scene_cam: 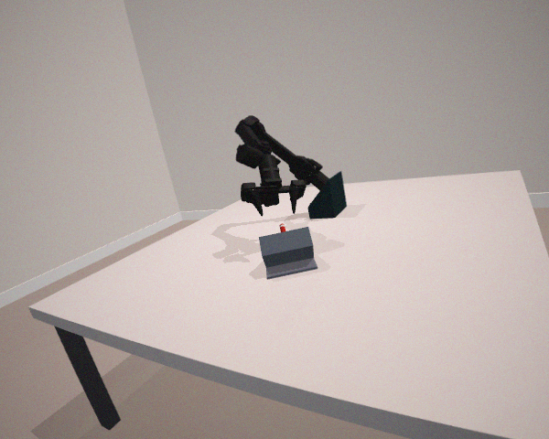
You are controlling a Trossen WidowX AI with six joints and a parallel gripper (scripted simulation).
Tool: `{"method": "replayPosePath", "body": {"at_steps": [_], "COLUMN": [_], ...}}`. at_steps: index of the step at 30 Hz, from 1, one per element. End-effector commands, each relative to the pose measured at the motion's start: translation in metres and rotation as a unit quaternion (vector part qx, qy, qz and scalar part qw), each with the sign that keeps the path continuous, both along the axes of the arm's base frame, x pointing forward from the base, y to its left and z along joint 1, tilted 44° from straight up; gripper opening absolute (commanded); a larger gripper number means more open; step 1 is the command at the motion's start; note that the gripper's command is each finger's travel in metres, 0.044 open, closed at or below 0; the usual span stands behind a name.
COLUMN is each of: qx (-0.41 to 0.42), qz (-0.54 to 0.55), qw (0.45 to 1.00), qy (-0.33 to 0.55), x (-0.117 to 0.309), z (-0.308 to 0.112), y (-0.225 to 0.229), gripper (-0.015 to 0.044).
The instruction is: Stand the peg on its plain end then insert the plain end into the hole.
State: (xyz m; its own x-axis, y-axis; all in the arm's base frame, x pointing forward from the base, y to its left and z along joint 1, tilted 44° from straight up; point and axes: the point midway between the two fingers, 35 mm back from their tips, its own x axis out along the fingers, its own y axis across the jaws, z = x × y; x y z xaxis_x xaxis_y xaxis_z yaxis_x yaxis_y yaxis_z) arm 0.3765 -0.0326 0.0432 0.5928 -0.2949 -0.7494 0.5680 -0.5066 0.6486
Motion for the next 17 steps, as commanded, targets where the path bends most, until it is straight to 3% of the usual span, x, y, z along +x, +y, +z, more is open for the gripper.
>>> {"method": "replayPosePath", "body": {"at_steps": [1,17], "qx": [0.000,0.000], "qz": [-0.001,-0.001], "qw": [1.000,1.000], "qy": [0.000,-0.001], "x": [-0.004,-0.013], "z": [0.004,0.017], "y": [0.001,0.007], "gripper": [0.0440,0.0440]}}
